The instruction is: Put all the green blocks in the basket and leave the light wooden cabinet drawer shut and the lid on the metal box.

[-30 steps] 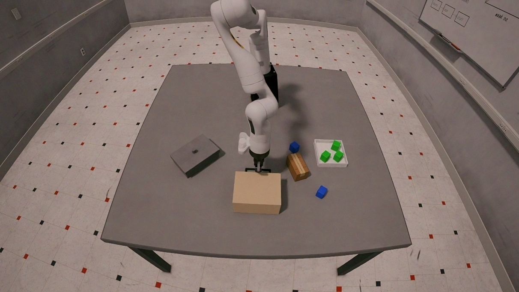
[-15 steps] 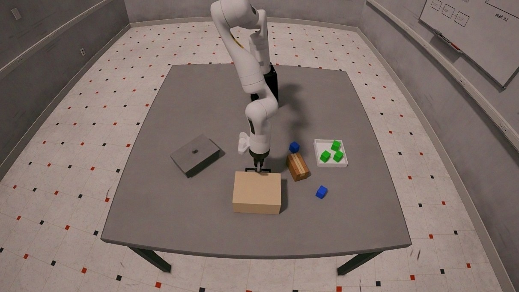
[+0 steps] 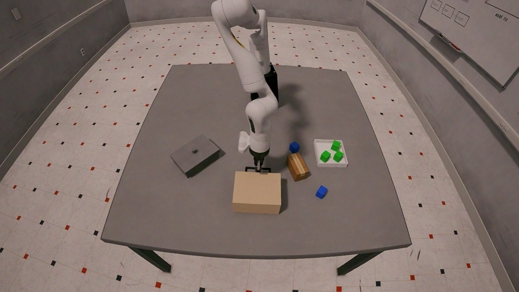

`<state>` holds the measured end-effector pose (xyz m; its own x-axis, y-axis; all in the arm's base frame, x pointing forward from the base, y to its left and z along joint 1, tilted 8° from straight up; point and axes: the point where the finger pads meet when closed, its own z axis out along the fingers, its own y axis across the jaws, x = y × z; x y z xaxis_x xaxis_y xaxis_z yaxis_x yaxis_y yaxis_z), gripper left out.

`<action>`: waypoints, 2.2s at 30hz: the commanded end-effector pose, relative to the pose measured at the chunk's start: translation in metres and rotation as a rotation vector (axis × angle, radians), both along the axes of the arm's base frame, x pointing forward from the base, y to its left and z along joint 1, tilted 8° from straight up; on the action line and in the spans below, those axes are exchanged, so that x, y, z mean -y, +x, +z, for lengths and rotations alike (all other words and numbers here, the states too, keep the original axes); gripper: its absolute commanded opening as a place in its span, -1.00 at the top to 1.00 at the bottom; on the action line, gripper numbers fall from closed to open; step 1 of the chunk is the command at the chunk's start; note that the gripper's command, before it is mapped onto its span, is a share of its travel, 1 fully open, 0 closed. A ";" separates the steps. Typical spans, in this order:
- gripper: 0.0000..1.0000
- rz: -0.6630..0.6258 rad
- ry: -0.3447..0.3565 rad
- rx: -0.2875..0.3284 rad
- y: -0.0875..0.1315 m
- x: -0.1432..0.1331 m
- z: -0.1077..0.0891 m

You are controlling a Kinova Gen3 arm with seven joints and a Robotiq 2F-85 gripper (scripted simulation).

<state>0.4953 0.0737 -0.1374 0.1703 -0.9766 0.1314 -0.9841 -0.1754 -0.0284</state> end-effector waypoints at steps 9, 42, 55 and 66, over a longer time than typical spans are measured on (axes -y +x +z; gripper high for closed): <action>0.80 0.000 0.000 0.002 -0.022 0.004 0.000; 0.80 0.000 0.000 0.002 -0.073 0.013 -0.003; 0.80 0.000 0.000 0.002 -0.074 0.013 -0.003; 0.80 0.000 0.000 0.002 -0.074 0.013 -0.003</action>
<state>0.4205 0.0601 -0.1413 0.1703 -0.9766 0.1316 -0.9841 -0.1755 -0.0287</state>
